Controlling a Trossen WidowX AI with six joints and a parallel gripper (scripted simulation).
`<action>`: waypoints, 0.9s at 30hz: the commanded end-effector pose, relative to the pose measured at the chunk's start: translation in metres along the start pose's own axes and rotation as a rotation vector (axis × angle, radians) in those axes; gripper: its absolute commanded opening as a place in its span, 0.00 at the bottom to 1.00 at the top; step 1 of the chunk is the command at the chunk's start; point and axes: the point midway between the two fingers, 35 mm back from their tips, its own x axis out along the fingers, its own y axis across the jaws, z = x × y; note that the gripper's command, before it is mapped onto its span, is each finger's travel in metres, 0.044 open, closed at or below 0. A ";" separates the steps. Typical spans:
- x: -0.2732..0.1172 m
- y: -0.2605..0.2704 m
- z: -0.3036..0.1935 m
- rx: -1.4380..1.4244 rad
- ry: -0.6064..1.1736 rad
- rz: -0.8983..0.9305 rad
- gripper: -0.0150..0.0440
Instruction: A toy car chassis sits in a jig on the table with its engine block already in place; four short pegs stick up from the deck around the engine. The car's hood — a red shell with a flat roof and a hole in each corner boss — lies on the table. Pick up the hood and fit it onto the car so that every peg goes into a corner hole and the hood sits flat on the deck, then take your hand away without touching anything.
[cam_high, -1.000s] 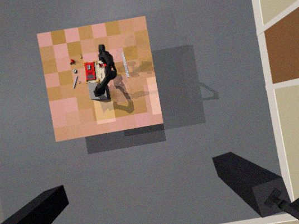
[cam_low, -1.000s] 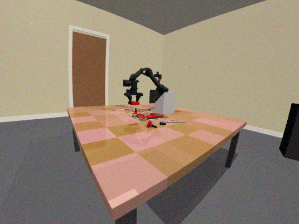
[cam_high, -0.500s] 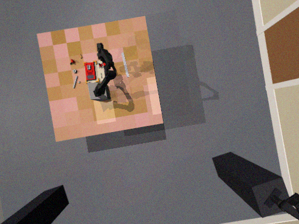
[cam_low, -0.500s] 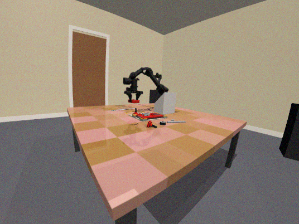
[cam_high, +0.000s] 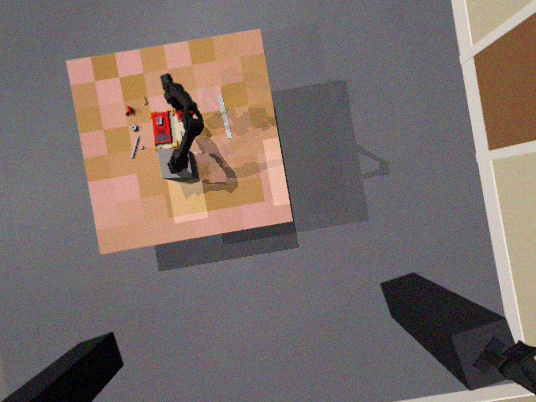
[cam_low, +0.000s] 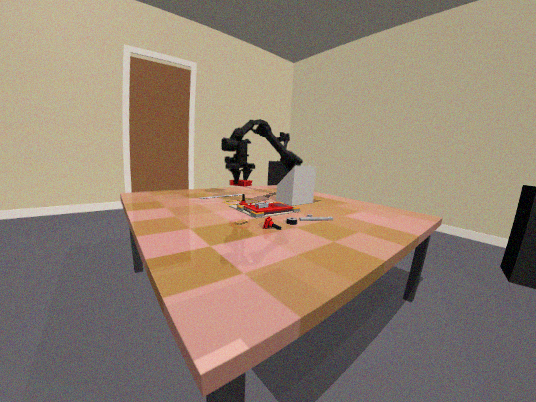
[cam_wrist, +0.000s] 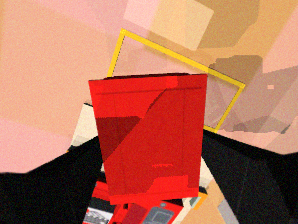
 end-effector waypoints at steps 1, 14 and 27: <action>-0.002 0.012 -0.012 -0.091 0.007 0.007 0.25; -0.003 0.044 -0.053 -0.375 0.011 0.014 0.25; -0.004 0.070 -0.098 -0.652 0.007 0.016 0.25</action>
